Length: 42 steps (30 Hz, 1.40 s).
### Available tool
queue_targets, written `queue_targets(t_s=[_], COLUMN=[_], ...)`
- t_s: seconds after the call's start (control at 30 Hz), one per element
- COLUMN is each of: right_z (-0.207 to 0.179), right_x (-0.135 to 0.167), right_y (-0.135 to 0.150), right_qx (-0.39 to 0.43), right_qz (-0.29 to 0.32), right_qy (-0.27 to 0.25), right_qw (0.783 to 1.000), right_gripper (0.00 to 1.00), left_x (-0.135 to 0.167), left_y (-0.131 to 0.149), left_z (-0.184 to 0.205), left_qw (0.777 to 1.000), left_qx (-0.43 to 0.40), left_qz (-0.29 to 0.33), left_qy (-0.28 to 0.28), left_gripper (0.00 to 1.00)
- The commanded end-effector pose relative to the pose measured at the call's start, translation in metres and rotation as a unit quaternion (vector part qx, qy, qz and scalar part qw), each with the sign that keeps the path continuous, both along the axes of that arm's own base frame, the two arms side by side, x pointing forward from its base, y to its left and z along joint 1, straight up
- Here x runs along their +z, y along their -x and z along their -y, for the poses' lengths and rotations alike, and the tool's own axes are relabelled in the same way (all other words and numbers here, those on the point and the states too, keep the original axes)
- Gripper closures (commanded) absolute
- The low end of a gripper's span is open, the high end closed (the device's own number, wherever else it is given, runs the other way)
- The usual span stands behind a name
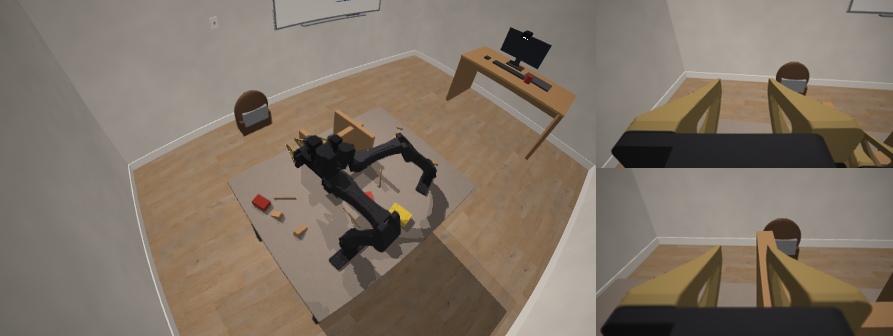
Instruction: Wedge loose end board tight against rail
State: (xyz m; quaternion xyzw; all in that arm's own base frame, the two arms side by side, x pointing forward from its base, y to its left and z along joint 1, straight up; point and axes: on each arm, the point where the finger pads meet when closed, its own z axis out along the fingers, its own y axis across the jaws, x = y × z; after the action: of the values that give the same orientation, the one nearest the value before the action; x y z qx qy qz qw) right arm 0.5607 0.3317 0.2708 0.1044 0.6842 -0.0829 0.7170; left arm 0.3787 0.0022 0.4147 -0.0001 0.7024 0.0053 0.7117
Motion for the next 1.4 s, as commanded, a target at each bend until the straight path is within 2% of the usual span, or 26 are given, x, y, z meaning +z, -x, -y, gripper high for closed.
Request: queue_targets(t_s=[0.0,0.2,0.23,0.27,1.03,1.13,1.2,1.27,1.33,1.37], right_z=[0.002,0.002,0.002,0.003,0.0,0.0,0.003,0.004,0.004,0.004], right_x=[0.053,0.052,0.042,0.057,0.039,0.042,0.056,0.065,0.065,0.059], right_y=[0.008,0.007,0.004,0.008,0.005,0.005,0.007,0.008,0.008,0.005], right_qx=[0.003,0.002,0.001,0.002,0.002,0.002,0.002,0.002,0.002,0.001], right_qz=[0.044,0.041,0.035,0.047,0.03,0.034,0.025,0.039,0.039,0.022], right_qy=[-0.043,-0.04,-0.034,-0.047,-0.03,-0.034,-0.025,-0.038,-0.038,-0.021], right_qw=[0.998,0.998,0.999,0.998,0.999,0.999,0.999,0.999,0.999,1.0], right_gripper=[0.64,0.64,0.64,0.64,0.64,0.64,0.64,0.64,0.64,0.64], left_x=[0.029,0.029,0.029,0.029,0.029,0.029,0.029,0.029,0.029,0.029], left_y=[0.009,0.009,0.009,0.009,0.009,0.009,0.009,0.009,0.009,0.009], left_z=[0.0,0.0,0.0,0.0,0.0,0.0,0.0,0.0,0.0,0.0], left_qw=[0.999,0.999,0.999,0.999,0.999,0.999,0.999,0.999,0.999,0.999], left_qx=[-0.002,-0.002,-0.002,-0.002,-0.002,-0.002,-0.002,-0.002,-0.002,-0.002], left_qz=[0.033,0.033,0.033,0.033,0.033,0.033,0.033,0.033,0.033,0.033], left_qy=[0.002,0.002,0.002,0.002,0.002,0.002,0.002,0.002,0.002,0.002], left_gripper=[0.58,0.58,0.58,0.58,0.58,0.58,0.58,0.58,0.58,0.58])
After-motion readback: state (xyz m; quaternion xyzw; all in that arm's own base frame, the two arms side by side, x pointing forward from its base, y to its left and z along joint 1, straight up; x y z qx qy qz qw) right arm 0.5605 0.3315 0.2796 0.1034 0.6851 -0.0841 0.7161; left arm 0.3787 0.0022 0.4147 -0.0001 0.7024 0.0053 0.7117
